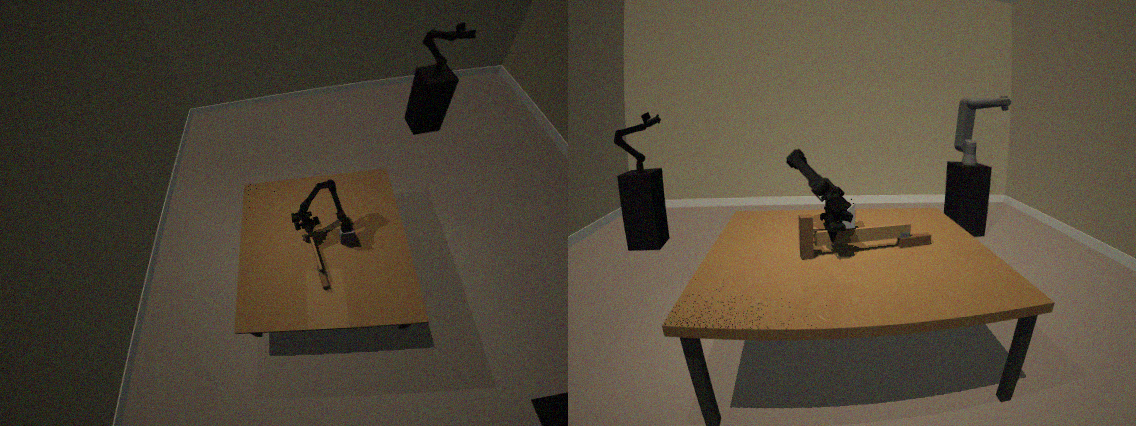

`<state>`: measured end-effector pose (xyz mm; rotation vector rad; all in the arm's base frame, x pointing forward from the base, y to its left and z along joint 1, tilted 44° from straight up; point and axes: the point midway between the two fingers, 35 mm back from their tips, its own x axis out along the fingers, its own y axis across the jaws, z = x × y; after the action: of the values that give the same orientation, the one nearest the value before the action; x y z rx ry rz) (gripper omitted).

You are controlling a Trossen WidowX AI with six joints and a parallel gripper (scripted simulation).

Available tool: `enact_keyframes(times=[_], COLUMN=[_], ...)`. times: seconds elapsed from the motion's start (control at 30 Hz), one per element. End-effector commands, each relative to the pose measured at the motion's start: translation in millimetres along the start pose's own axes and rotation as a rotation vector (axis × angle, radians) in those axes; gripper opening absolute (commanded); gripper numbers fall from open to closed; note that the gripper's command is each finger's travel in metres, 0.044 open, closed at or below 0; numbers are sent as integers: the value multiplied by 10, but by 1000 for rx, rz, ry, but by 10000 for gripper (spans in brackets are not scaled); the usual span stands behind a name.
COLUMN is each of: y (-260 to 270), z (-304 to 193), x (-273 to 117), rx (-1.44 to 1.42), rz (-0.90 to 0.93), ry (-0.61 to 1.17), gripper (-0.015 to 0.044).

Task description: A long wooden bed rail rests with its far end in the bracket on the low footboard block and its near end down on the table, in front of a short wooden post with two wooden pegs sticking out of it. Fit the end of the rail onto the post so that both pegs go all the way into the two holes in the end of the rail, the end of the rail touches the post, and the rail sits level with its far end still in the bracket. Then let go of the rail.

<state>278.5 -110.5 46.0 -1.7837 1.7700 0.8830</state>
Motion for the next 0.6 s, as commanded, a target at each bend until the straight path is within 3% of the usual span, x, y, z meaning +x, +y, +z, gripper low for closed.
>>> enact_keyframes(times=[0.0,0.57], y=[0,-5], z=[-6,31], x=[-15,-43], rx=[-1,-1], rz=[-1,-1], ry=[1,1], gripper=[0,0])
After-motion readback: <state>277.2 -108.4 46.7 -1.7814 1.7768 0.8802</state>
